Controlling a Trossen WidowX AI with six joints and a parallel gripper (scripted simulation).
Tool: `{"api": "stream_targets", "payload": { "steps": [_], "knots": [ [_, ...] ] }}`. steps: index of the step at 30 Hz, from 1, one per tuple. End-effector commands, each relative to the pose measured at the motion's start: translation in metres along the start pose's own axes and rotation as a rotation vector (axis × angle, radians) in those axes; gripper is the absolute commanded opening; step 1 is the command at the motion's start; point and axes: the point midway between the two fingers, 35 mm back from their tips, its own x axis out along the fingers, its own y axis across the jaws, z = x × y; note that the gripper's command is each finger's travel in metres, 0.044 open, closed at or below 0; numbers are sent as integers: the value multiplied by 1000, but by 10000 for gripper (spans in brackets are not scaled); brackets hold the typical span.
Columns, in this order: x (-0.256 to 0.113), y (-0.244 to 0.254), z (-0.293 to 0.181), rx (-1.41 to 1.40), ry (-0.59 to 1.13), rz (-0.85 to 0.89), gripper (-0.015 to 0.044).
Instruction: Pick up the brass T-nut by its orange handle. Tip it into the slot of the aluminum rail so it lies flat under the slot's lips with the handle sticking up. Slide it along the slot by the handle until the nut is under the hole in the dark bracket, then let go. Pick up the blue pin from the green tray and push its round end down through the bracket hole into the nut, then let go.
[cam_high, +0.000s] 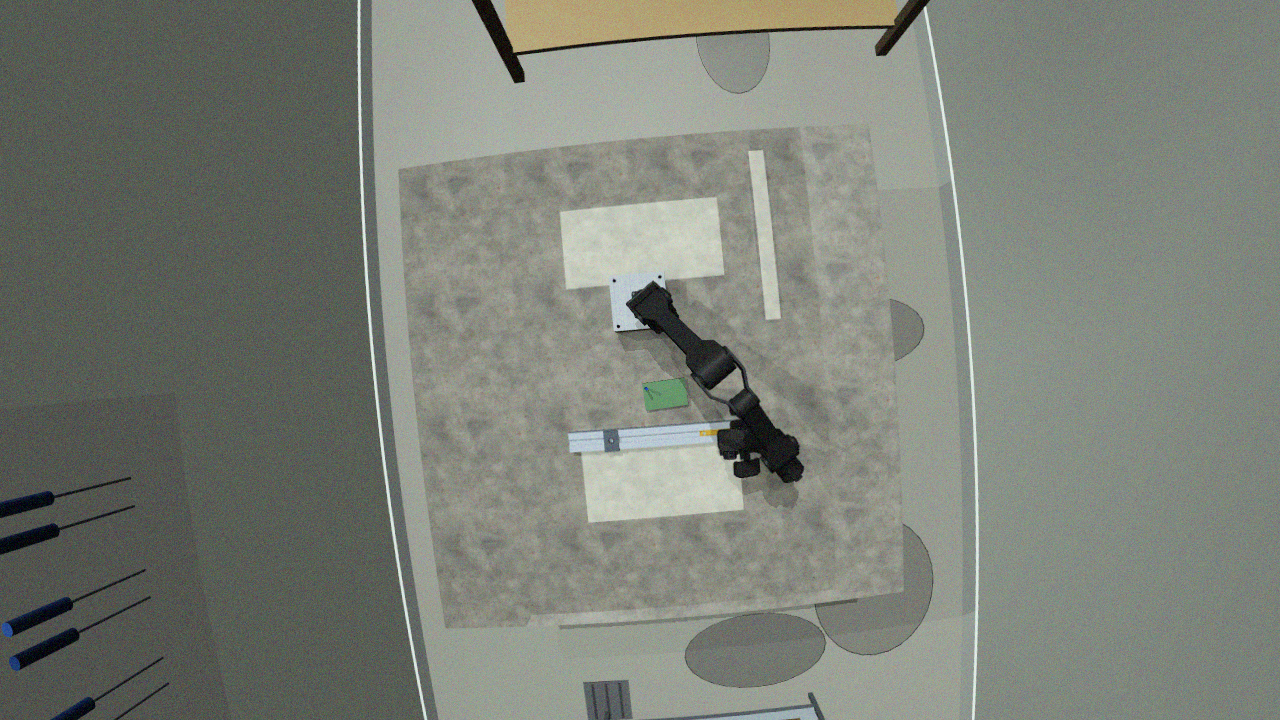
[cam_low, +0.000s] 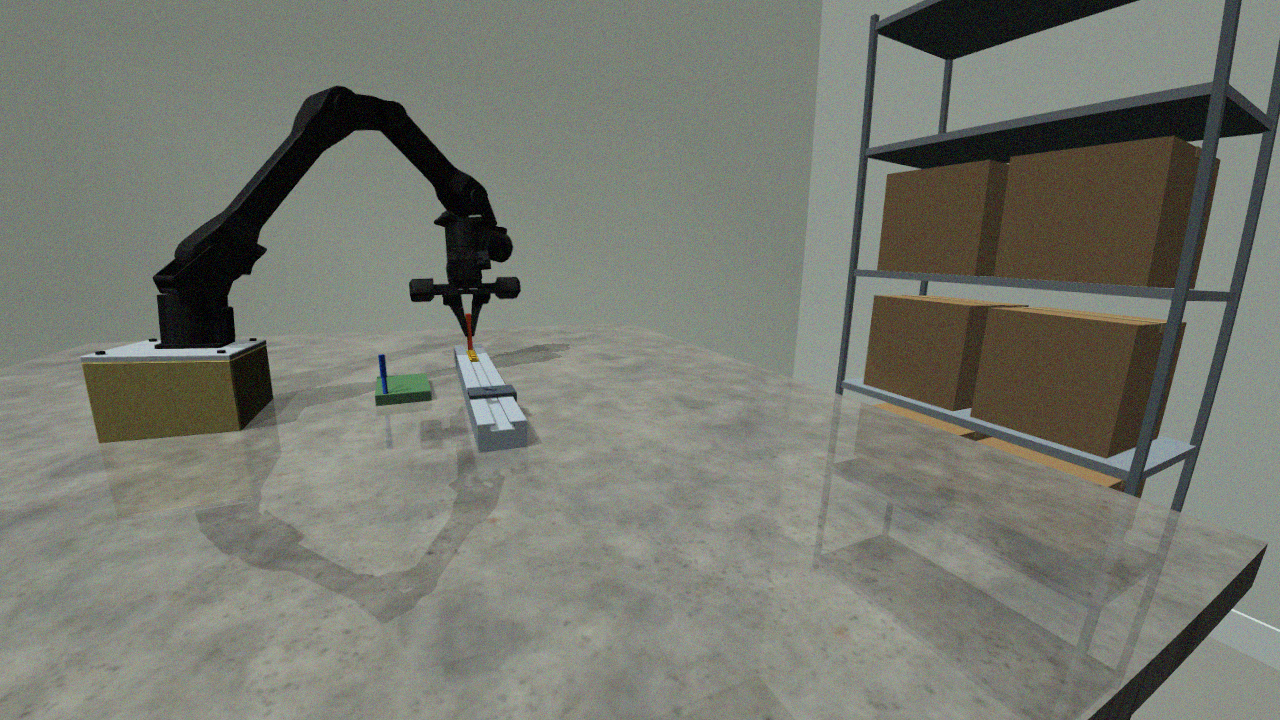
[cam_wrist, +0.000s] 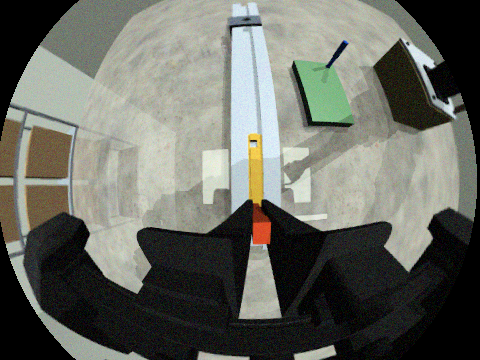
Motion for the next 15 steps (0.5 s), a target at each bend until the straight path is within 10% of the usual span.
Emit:
{"api": "stream_targets", "payload": {
  "steps": [1, 15],
  "knots": [
    [2, -1, 8, 1, -5, -2, -150],
    [7, -1, 24, 2, -7, -1, -150]
  ]
}}
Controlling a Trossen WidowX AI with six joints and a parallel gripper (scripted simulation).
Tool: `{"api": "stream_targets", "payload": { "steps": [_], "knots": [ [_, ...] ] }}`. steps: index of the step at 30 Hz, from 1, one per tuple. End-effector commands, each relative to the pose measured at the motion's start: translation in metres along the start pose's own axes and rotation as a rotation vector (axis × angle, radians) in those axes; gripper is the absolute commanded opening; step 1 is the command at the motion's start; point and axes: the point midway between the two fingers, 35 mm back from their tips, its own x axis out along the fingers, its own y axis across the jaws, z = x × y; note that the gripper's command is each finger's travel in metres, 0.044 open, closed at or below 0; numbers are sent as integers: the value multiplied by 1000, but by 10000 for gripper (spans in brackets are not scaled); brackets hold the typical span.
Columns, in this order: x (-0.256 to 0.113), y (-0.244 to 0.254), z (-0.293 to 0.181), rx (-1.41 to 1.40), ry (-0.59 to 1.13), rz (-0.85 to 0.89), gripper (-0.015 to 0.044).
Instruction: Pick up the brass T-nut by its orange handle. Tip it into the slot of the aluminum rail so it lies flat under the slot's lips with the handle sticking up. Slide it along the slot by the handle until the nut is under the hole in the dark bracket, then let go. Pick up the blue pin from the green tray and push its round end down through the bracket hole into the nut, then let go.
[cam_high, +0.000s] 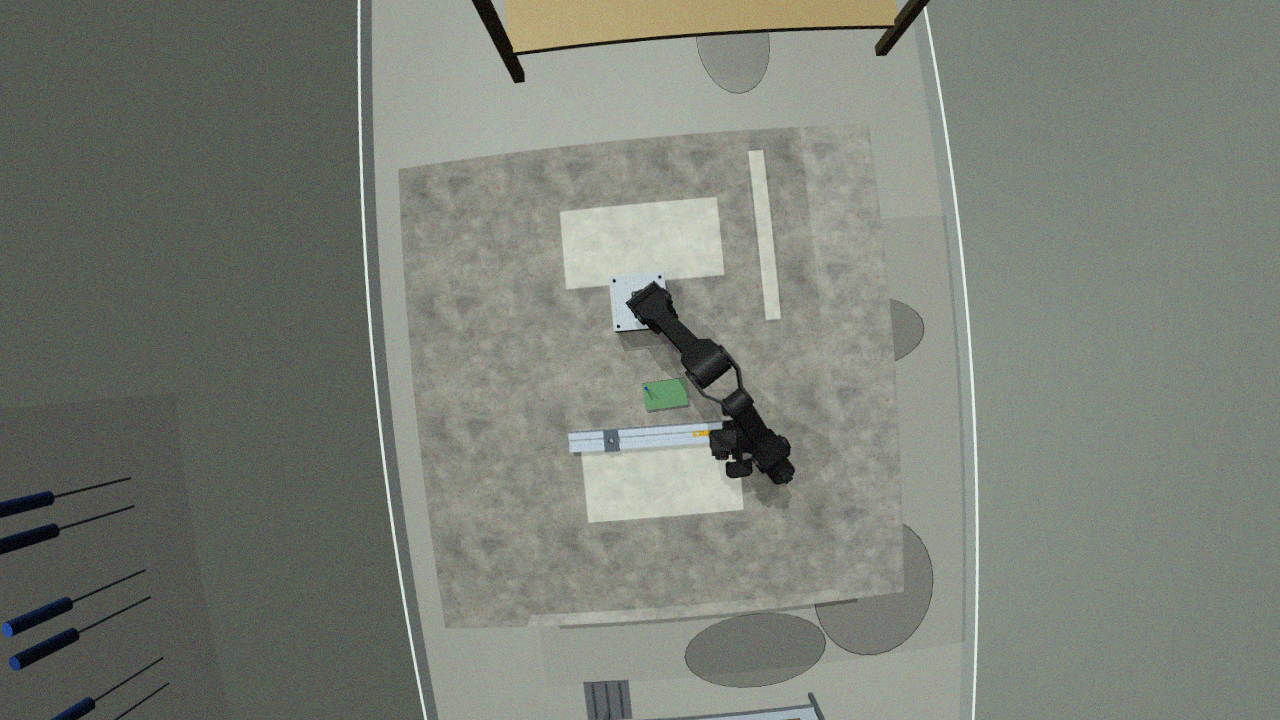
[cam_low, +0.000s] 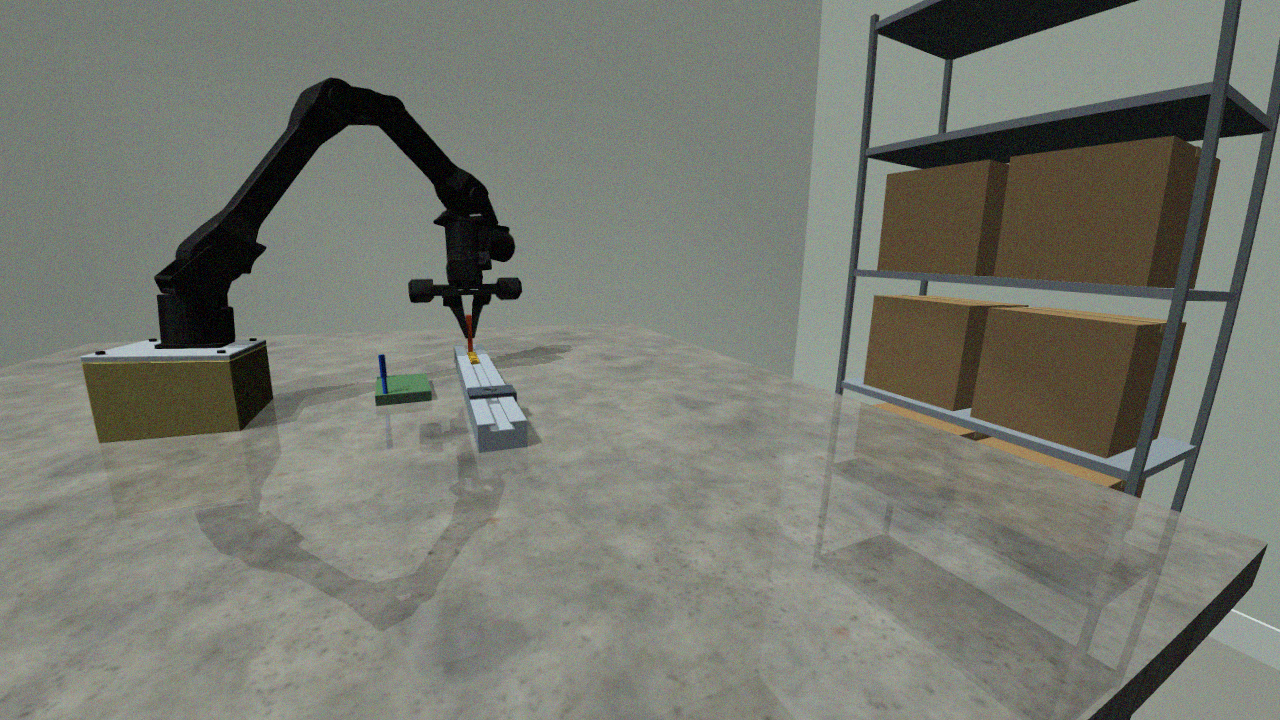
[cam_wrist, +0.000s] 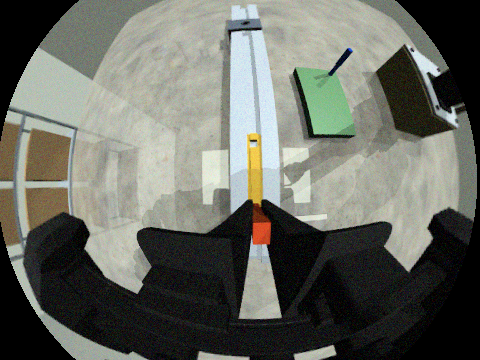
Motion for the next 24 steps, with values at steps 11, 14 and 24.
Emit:
{"api": "stream_targets", "payload": {
  "steps": [11, 14, 24],
  "knots": [
    [6, -1, 19, 0, -9, 1, -150],
    [7, -1, 23, 0, -9, 1, -150],
    [11, 0, 34, 0, -10, 1, -150]
  ]
}}
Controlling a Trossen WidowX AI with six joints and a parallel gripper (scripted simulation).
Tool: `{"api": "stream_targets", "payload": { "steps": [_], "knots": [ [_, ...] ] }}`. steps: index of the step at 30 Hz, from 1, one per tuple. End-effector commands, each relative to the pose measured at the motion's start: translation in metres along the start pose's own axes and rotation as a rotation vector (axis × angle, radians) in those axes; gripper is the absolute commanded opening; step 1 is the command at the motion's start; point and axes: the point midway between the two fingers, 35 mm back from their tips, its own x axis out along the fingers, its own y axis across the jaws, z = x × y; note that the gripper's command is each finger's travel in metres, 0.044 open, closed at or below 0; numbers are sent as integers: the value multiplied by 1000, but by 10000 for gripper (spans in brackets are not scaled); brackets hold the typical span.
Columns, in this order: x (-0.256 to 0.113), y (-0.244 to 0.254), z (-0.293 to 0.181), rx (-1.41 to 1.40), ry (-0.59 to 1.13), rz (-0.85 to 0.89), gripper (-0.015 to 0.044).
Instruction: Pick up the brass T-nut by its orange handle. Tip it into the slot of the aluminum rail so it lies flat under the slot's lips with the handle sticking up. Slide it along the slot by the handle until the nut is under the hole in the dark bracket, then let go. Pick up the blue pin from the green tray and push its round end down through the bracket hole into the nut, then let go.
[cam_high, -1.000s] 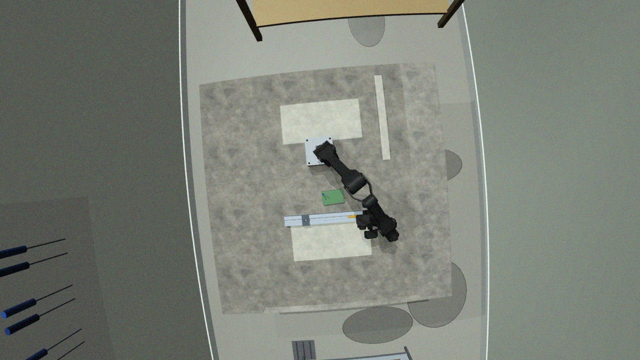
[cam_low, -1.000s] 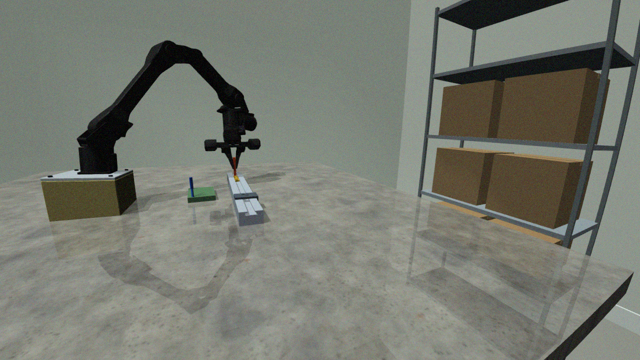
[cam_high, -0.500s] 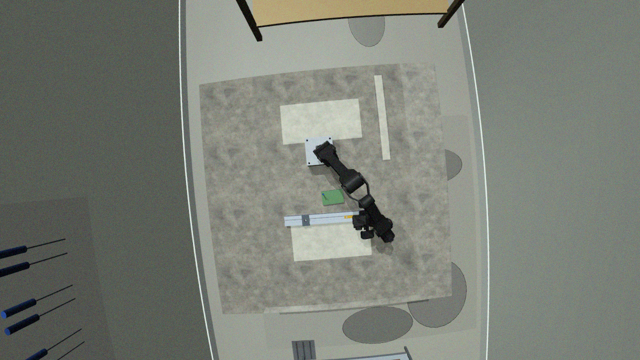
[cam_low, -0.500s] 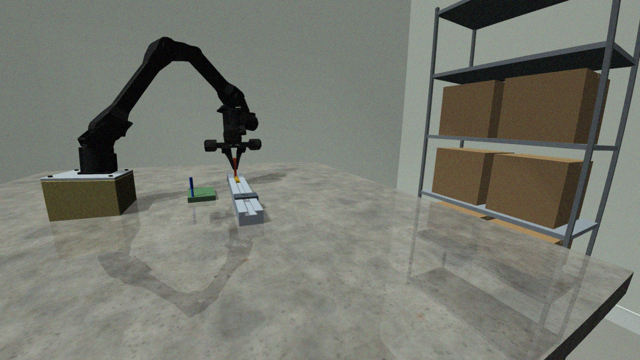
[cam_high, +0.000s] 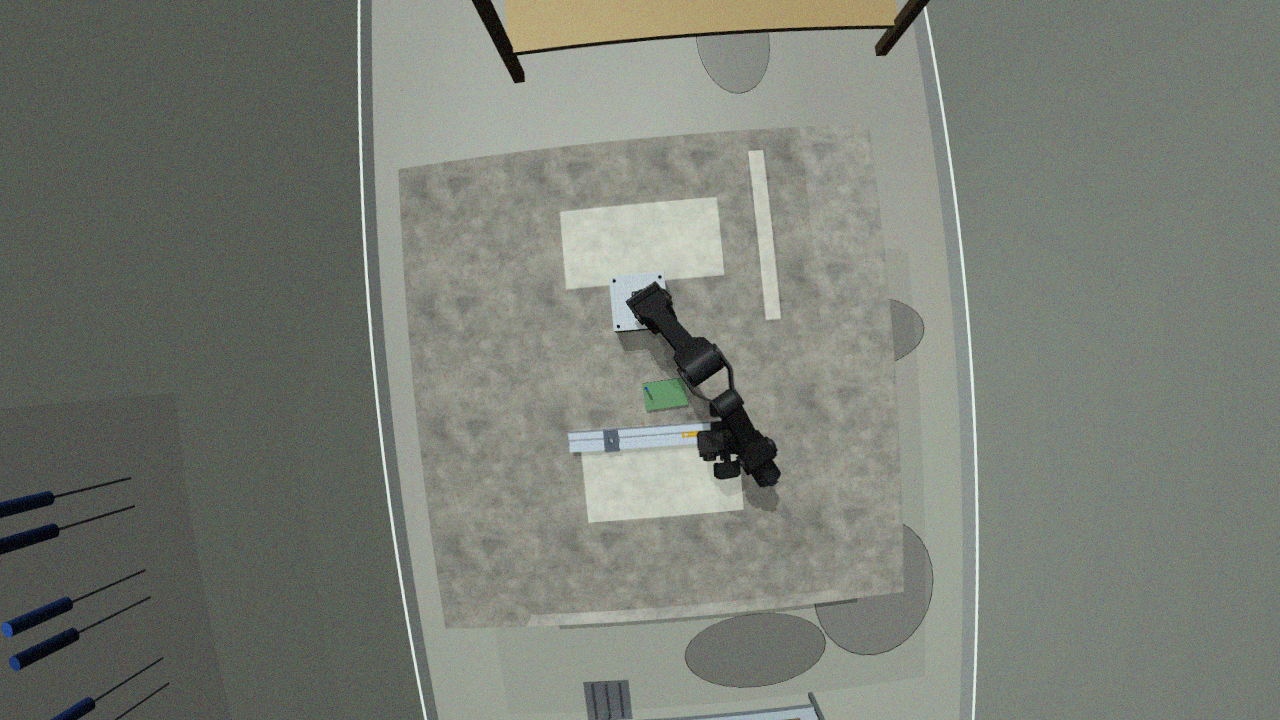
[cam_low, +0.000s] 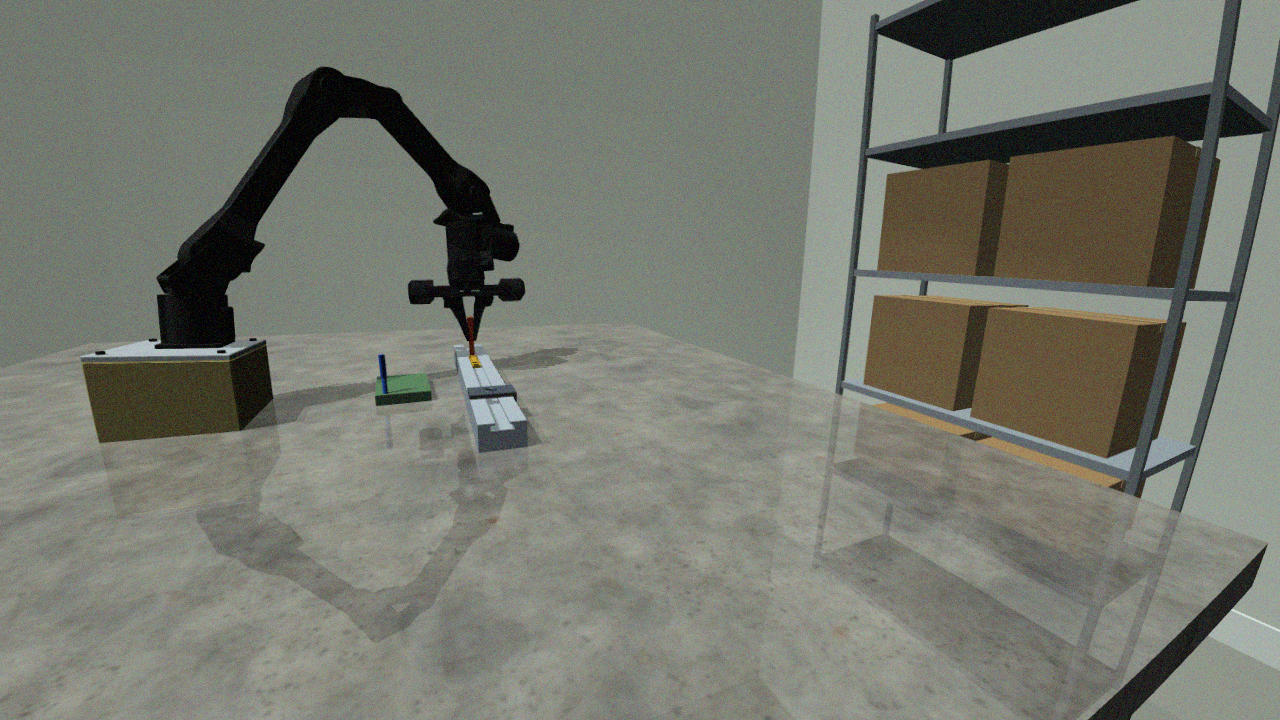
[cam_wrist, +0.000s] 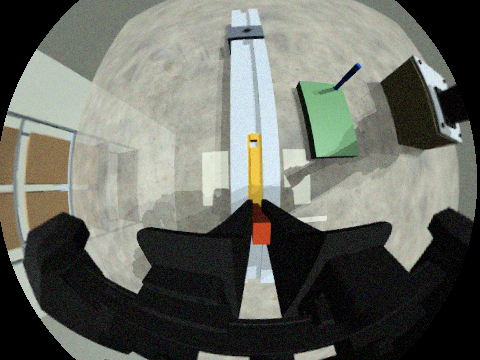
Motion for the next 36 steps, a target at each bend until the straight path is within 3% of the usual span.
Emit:
{"api": "stream_targets", "payload": {
  "steps": [1, 36],
  "knots": [
    [2, -1, 8, 0, -8, 1, -150],
    [17, -1, 51, 0, -12, 1, -150]
  ]
}}
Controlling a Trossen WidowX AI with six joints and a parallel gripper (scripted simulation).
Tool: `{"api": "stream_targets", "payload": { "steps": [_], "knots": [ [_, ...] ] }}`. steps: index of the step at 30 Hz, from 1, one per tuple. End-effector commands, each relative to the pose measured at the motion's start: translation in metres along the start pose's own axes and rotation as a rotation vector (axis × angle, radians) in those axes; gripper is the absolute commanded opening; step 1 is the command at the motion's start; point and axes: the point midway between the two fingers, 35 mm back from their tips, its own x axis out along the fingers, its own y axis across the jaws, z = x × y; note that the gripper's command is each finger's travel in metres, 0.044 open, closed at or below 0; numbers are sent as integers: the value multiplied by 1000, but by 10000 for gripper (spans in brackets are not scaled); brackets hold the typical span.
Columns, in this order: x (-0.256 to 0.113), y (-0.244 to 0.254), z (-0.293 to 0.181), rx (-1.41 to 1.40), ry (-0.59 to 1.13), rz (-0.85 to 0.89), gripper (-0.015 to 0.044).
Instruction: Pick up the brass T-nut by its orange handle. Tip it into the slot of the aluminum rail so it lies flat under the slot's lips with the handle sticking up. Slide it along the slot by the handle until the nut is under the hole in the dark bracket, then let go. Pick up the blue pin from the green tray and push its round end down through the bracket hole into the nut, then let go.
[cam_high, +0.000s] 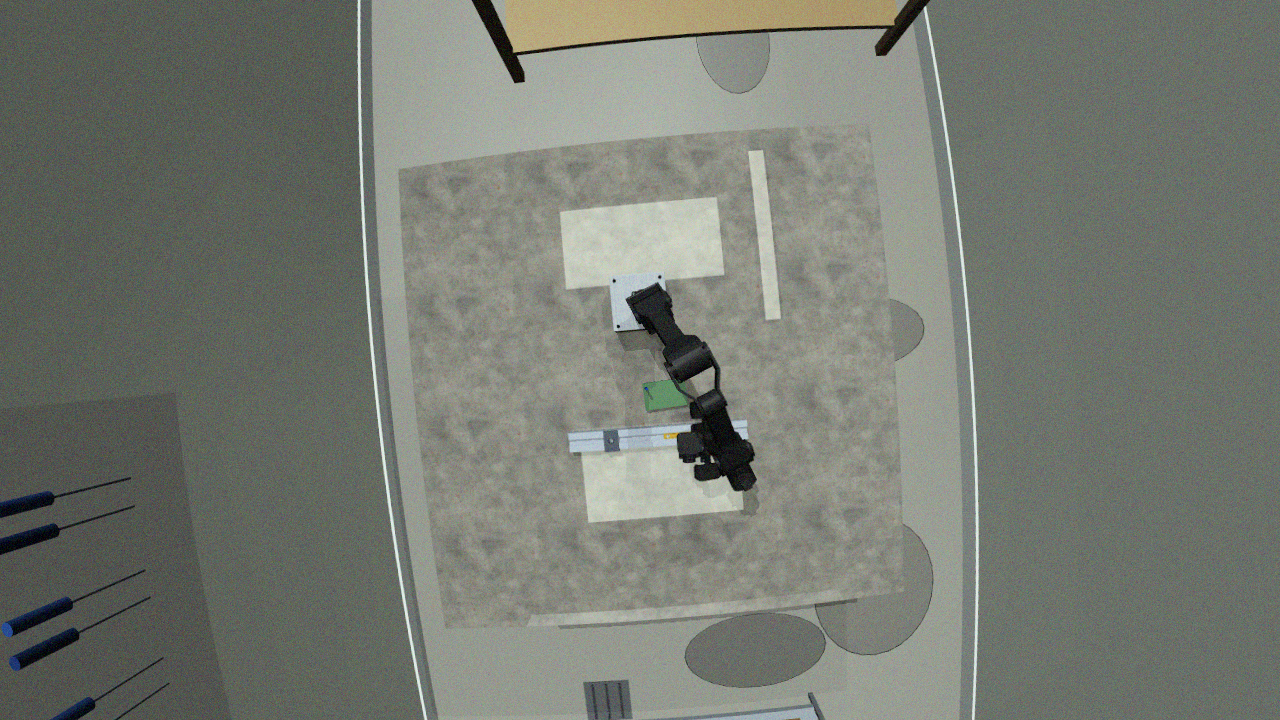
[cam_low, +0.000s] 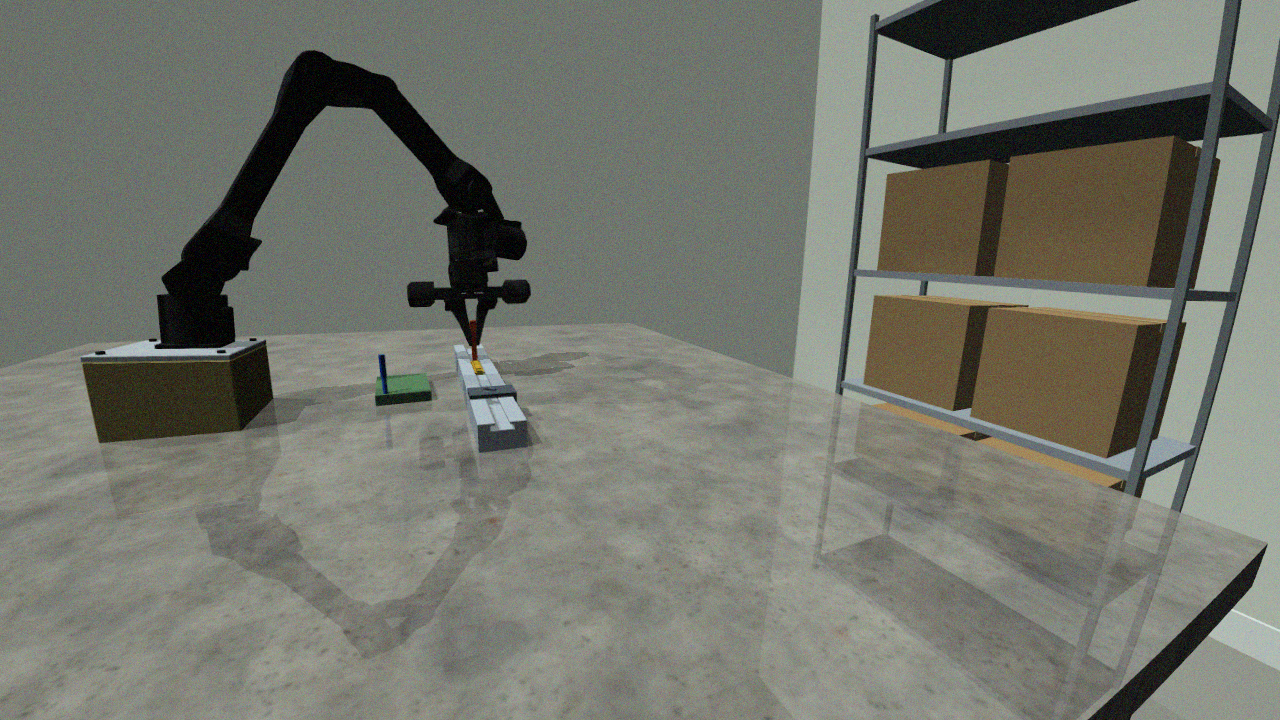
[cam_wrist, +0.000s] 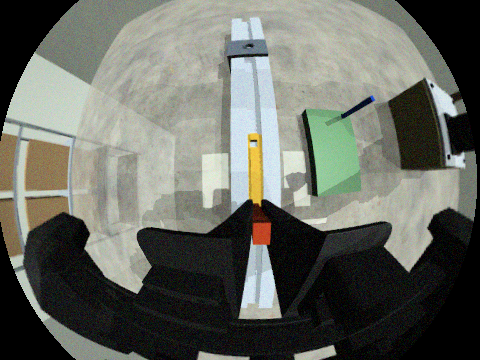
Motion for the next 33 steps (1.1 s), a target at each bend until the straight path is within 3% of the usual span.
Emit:
{"api": "stream_targets", "payload": {
  "steps": [1, 33],
  "knots": [
    [2, -1, 9, 0, -8, 1, -150],
    [15, -1, 48, 0, -11, 1, -150]
  ]
}}
